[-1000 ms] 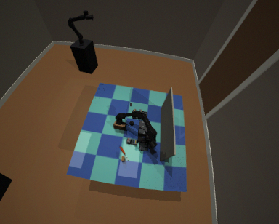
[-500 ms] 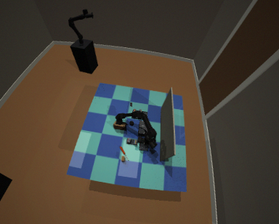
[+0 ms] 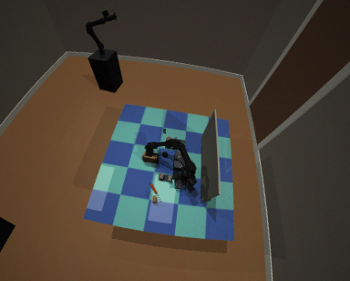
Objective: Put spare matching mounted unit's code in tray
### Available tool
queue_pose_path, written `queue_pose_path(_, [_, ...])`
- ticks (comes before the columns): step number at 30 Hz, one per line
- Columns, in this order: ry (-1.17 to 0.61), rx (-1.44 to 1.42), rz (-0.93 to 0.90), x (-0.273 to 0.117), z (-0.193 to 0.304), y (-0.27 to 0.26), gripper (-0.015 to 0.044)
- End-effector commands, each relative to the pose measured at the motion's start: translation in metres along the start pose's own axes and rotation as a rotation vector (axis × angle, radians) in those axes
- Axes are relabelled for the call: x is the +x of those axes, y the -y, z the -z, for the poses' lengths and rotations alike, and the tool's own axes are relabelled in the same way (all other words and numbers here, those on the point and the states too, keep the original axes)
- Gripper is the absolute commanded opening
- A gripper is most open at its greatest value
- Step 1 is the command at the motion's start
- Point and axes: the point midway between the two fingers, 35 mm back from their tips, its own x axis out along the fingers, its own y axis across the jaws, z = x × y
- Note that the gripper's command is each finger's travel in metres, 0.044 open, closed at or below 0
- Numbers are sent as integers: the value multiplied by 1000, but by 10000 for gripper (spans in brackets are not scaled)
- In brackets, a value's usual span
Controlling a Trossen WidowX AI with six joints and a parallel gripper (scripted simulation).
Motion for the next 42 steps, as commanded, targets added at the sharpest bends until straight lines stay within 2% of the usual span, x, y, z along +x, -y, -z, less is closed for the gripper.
queue_pose_path(1, [7, 7, -3, 5, -1, -1, 0])
queue_pose_path(42, [8, 7, -3, 35, -2, -2, 0])
